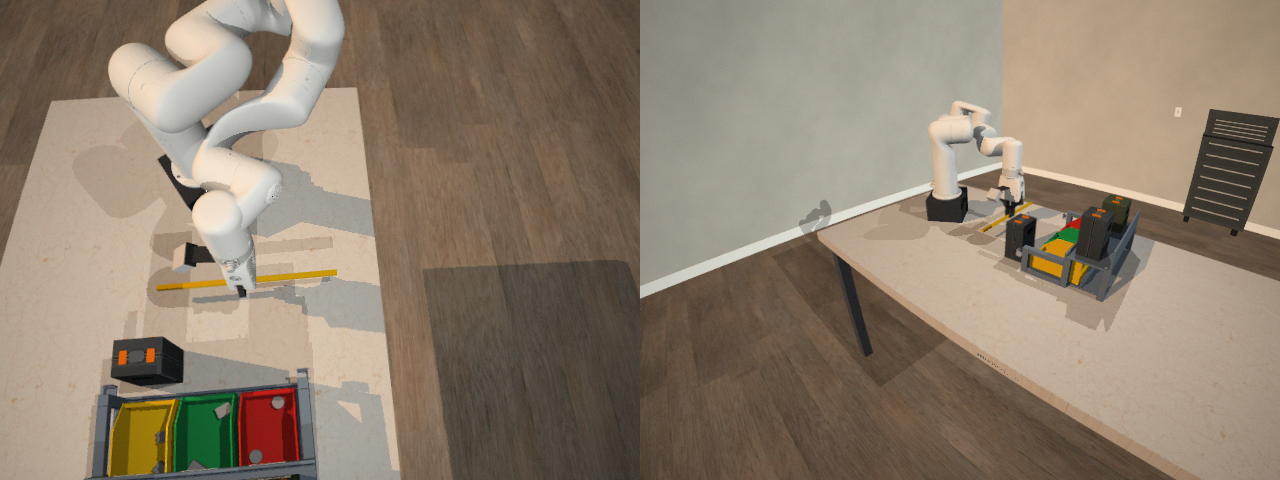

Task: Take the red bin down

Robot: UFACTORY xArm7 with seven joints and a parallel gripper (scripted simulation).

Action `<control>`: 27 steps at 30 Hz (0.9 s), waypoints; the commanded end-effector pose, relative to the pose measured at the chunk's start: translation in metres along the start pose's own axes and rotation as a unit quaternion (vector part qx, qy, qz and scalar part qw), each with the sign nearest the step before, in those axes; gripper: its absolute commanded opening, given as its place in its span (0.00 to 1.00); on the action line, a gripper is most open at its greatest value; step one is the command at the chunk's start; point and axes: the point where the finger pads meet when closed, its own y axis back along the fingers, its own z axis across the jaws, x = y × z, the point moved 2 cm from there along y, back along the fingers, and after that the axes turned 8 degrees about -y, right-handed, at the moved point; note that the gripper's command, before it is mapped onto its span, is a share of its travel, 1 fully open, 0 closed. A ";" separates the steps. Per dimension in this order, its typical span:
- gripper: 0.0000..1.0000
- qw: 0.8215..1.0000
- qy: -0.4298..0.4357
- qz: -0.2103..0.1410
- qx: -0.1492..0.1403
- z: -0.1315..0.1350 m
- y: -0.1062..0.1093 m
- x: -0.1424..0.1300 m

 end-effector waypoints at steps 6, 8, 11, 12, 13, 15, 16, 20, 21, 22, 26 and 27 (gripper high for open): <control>0.00 1.000 0.000 -0.001 0.002 -0.001 -0.003 -0.001; 0.00 1.000 0.000 -0.001 0.002 -0.001 -0.007 0.000; 0.00 1.000 0.000 -0.001 0.002 -0.001 -0.019 0.000; 0.00 1.000 0.000 -0.001 0.002 -0.001 -0.023 0.000; 0.00 1.000 0.000 -0.001 0.002 -0.001 -0.023 0.000; 0.00 1.000 0.000 -0.001 0.002 -0.001 -0.023 0.000; 0.00 1.000 0.000 -0.001 0.002 -0.001 -0.023 0.000; 0.00 1.000 0.000 -0.001 0.002 -0.001 -0.023 0.000; 0.00 1.000 0.000 -0.001 0.002 -0.001 -0.023 0.000; 0.00 1.000 0.000 -0.001 0.002 -0.001 -0.023 0.000; 0.00 1.000 0.000 -0.001 0.002 -0.001 -0.027 0.000; 0.00 1.000 0.000 -0.001 0.002 -0.001 -0.030 0.000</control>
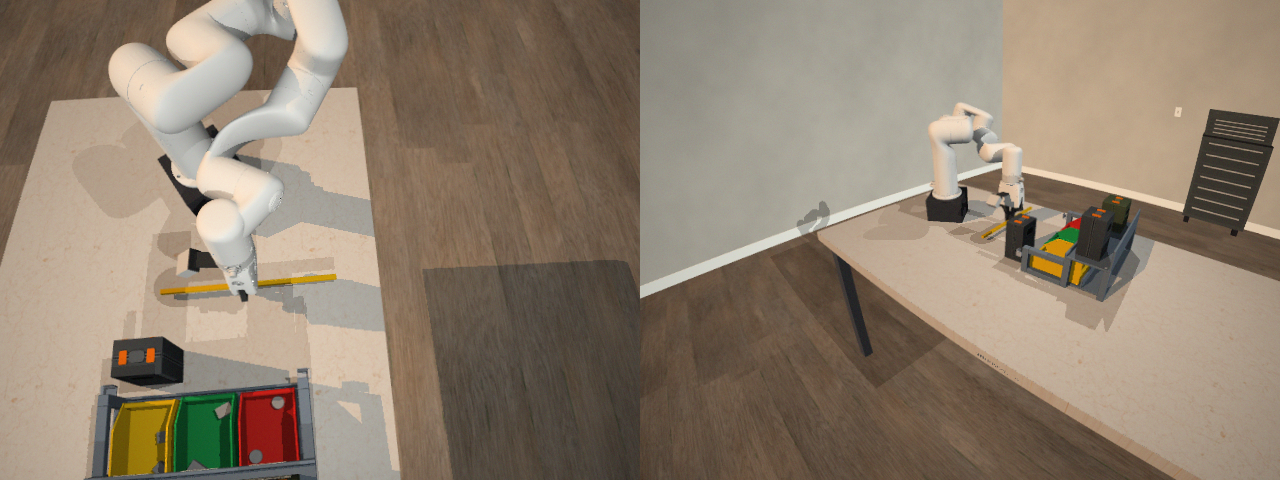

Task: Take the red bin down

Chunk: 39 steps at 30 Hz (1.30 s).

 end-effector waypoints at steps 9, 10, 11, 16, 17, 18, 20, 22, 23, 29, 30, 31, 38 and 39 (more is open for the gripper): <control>0.00 1.000 0.000 -0.001 0.001 -0.001 -0.011 0.000; 0.00 1.000 0.000 -0.001 0.001 -0.001 -0.011 0.000; 0.00 1.000 0.000 -0.001 0.001 -0.001 -0.011 0.000; 1.00 1.000 0.000 -0.001 0.001 -0.001 -0.010 0.000; 1.00 1.000 0.000 -0.001 0.001 -0.001 -0.010 0.000; 1.00 1.000 0.000 -0.001 0.001 -0.001 -0.010 0.000; 1.00 1.000 0.000 -0.001 0.001 -0.001 -0.010 0.000; 1.00 1.000 0.000 -0.001 0.001 -0.001 -0.010 0.000; 1.00 1.000 0.000 -0.001 0.001 -0.001 -0.010 0.000; 1.00 1.000 0.000 -0.001 0.001 -0.001 -0.010 0.000; 1.00 1.000 0.000 -0.001 0.001 -0.001 -0.010 0.000; 1.00 1.000 0.000 -0.001 0.001 -0.001 -0.010 0.000; 1.00 1.000 0.000 -0.001 0.001 -0.001 -0.010 0.000; 1.00 1.000 0.000 -0.001 0.001 -0.001 -0.010 0.000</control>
